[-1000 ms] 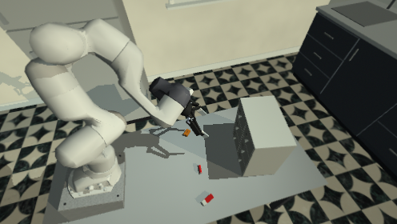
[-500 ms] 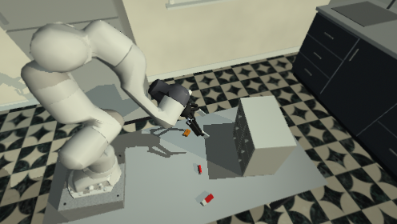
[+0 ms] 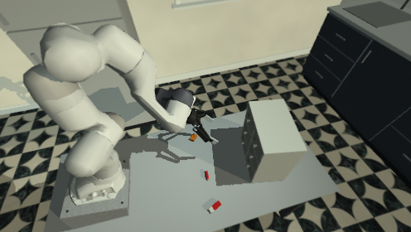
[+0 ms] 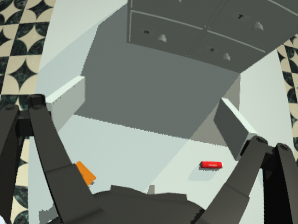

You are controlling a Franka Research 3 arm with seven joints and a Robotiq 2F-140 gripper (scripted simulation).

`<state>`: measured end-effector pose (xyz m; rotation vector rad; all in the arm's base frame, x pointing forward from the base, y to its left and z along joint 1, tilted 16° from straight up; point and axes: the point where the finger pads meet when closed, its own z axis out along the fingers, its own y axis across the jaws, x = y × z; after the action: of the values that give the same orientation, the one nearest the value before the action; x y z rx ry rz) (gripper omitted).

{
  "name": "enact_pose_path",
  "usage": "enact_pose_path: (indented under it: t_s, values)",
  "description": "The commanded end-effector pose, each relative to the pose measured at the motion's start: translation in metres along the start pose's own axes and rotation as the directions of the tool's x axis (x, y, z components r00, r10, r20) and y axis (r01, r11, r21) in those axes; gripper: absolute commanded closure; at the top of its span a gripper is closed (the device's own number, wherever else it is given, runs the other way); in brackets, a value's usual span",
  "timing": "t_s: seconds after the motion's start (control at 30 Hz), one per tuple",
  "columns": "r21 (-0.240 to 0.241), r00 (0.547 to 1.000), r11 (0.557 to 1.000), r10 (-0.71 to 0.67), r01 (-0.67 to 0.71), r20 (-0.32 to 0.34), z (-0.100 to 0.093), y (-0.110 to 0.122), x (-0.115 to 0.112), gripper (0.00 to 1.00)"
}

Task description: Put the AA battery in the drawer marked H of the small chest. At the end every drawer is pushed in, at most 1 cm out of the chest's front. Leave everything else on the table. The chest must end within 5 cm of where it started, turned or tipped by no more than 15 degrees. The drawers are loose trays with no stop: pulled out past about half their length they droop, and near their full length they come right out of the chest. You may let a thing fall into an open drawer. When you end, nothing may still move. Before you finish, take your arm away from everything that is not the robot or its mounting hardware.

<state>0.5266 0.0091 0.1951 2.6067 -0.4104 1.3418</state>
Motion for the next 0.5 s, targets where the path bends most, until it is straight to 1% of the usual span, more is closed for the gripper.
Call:
enact_pose_path:
  t_s: [0.0, 0.07, 0.1, 0.2, 0.23, 0.33, 0.37, 0.47]
  values:
    - [0.000, 0.994, 0.997, 0.081, -0.081, -0.075, 0.007, 0.011, 0.009, 0.00]
    - [0.000, 0.994, 0.997, 0.081, -0.081, -0.075, 0.007, 0.011, 0.009, 0.00]
    - [0.008, 0.988, 0.997, 0.082, -0.081, -0.131, 0.012, 0.008, 0.011, 0.00]
    - [0.008, 0.988, 0.997, 0.082, -0.081, -0.131, 0.012, 0.008, 0.011, 0.00]
    - [0.003, 0.981, 0.997, 0.080, -0.081, -0.178, 0.019, 0.010, 0.011, 0.00]
    - [0.003, 0.981, 0.997, 0.080, -0.081, -0.178, 0.019, 0.010, 0.011, 0.00]
    - [0.005, 0.971, 0.997, 0.080, -0.081, -0.224, 0.024, 0.010, 0.012, 0.00]
    - [0.005, 0.971, 0.997, 0.080, -0.081, -0.224, 0.024, 0.010, 0.012, 0.00]
